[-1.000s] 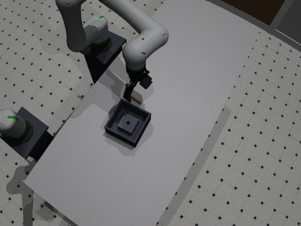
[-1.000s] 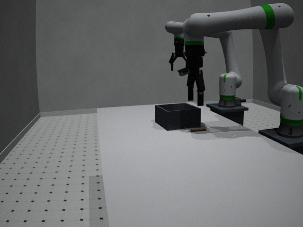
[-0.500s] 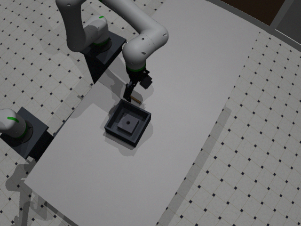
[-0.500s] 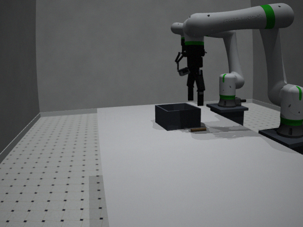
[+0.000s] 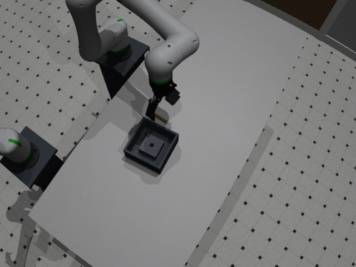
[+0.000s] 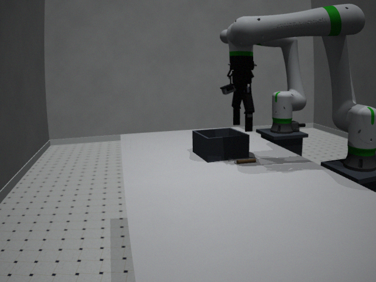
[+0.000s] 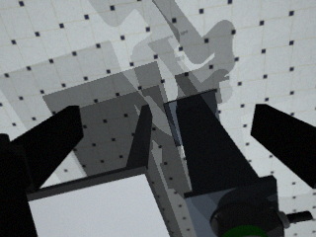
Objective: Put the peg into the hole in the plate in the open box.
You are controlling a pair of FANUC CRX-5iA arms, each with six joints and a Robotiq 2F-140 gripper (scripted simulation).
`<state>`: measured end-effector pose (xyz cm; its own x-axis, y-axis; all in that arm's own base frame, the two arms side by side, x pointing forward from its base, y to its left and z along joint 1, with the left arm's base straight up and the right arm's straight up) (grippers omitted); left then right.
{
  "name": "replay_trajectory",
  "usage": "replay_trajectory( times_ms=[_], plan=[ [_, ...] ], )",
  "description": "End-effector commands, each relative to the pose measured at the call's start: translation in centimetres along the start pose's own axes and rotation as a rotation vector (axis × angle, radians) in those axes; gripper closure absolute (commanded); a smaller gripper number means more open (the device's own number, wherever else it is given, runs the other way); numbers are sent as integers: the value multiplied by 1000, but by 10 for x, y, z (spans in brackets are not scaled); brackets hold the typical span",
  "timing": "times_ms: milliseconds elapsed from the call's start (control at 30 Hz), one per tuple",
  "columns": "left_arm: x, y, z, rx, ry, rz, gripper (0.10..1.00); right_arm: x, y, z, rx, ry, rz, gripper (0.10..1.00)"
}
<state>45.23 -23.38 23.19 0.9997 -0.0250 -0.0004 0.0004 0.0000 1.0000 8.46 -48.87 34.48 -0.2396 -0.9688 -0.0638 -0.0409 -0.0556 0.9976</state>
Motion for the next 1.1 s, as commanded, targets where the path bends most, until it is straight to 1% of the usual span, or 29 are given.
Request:
replay_trajectory(
  times_ms=[0, 233, 433, 800, 1067],
  plan=[
    [3, 5, 1, -7, 6, 12, 98, 7, 6, 14, 1, 66, 18, 98],
    [3, 5, 1, -7, 6, 12, 98, 18, 8, 42, -13, 165, 39, 98],
    [3, 5, 1, -7, 6, 12, 98, 24, 10, 59, -23, 223, 50, 98],
    [3, 5, 1, -7, 6, 12, 98, 29, 11, 73, -33, 271, 58, 98],
    [3, 5, 1, -7, 6, 12, 98, 30, 11, 76, -35, 282, 59, 98]
  ],
)
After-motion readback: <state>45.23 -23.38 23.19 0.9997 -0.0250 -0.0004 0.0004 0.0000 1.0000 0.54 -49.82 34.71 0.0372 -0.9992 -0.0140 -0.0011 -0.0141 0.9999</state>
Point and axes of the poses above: on each arm, the point where the finger pads meet when closed, its own y axis back along the fingers, its own z axis across the jaws, x = y × z, the point moved 8 cm from there along y, back along the fingers, and after that the axes turned 2 degrees about y, right-handed, at the moved point
